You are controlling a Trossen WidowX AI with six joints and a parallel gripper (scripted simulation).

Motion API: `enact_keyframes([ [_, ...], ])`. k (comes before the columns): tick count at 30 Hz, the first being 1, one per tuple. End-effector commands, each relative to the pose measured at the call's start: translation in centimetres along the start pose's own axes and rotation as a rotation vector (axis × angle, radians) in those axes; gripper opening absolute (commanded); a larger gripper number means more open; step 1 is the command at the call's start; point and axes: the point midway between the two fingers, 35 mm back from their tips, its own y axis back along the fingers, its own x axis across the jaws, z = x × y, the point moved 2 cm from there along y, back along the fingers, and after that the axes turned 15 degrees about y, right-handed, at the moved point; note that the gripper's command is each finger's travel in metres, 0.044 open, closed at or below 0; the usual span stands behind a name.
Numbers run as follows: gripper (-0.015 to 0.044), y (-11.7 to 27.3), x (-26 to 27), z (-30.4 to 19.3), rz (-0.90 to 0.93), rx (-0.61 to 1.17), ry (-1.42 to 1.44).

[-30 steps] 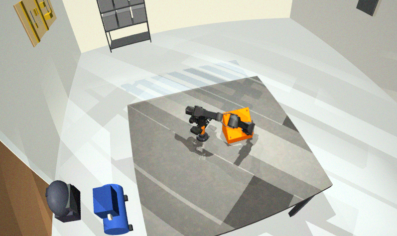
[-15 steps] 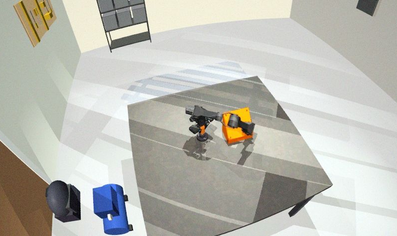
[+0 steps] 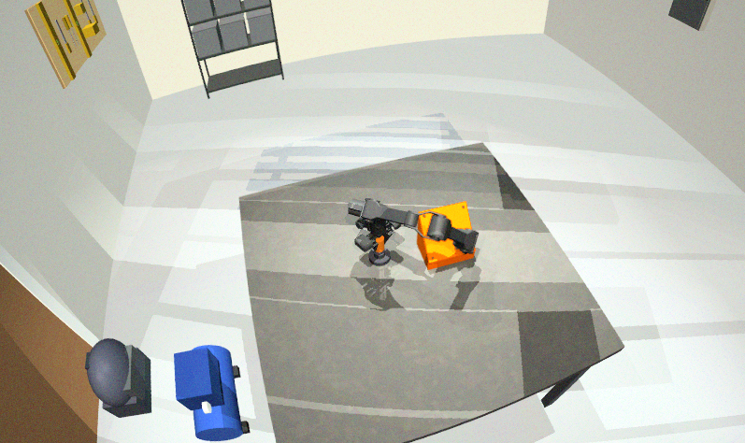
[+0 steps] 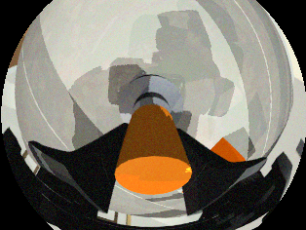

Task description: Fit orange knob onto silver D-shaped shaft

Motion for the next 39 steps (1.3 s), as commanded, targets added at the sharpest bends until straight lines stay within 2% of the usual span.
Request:
enact_keyframes([
  [1,0.0000,-0.01,0.08,0.02,0.003,-0.001,-0.004],
  [9,0.0000,0.44,0.14,0.02,0.003,-0.002,-0.013],
  [16,0.0000,0.33,0.01,0.07,0.003,-0.001,-0.213],
  [39,0.0000,0.24,0.10,0.00,0.003,-0.001,-0.213],
])
